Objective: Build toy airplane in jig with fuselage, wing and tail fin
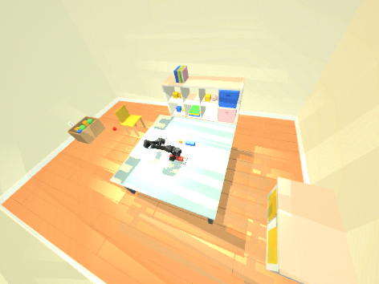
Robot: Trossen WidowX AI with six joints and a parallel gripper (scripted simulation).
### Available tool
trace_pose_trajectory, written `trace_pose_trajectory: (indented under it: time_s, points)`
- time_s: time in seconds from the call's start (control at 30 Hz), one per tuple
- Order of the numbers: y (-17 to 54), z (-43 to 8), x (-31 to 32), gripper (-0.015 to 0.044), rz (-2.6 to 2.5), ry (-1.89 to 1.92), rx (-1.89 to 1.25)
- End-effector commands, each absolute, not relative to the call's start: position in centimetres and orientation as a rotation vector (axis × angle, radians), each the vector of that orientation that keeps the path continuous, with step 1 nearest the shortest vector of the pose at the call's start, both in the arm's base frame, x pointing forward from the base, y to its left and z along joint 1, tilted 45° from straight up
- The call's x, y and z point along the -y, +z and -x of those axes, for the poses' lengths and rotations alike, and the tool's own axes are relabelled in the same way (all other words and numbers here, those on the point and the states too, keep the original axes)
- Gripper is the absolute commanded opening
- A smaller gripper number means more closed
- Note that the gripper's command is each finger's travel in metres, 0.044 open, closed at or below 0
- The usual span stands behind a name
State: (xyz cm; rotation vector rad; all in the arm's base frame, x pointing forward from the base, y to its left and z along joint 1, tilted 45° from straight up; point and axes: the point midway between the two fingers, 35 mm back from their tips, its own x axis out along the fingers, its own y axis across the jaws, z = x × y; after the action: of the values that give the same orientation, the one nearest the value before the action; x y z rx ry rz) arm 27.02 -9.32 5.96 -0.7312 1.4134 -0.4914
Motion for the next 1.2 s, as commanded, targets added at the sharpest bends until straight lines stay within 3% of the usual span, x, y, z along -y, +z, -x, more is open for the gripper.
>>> trace_pose_trajectory:
  time_s: [0.0,0.4,0.57,0.73,1.17]
  points:
    - [5.2,-26.88,9.83,0.0197,0.738,-0.485,-1.425]
    - [4.75,-26.92,10.37,0.0197,0.739,-0.486,-1.425]
    - [4.97,-27.0,10.35,0.0163,0.736,-0.493,-1.419]
    - [4.97,-27.0,10.35,0.0032,0.736,-0.493,-1.419]
    - [4.97,-27.0,10.35,0.0373,0.736,-0.493,-1.419]
